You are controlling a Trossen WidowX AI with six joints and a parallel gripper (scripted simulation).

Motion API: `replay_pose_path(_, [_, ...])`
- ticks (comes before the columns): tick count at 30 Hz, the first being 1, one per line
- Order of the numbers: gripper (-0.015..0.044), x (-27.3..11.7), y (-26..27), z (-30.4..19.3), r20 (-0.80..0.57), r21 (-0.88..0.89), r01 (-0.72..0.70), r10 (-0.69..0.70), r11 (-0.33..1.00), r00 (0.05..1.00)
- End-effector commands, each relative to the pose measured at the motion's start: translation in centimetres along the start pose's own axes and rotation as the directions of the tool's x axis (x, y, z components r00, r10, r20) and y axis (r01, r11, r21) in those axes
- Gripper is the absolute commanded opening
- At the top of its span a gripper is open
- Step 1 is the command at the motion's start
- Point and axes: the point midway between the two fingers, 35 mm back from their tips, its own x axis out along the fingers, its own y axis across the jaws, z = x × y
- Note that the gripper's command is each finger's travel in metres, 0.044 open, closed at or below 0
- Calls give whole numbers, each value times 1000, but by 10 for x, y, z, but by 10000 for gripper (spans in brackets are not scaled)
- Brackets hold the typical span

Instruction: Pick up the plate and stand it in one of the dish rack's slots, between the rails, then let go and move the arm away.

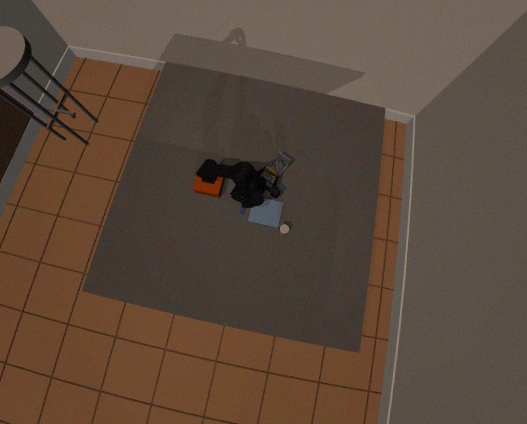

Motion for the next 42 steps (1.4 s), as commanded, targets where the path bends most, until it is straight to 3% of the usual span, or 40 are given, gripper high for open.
replay_pose_path(1, [26,0,0,0,0,0,0,0,1000,1000])
replay_pose_path(15, [394,0,0,0,0,0,0,0,1000,1000])
replay_pose_path(23, [400,0,-2,7,2,-2,1,-1,1000,1000])
replay_pose_path(34, [400,-5,-13,112,26,-34,4,-3,999,1000])
replay_pose_path(42, [400,-5,-35,115,21,-7,82,-82,997,996])
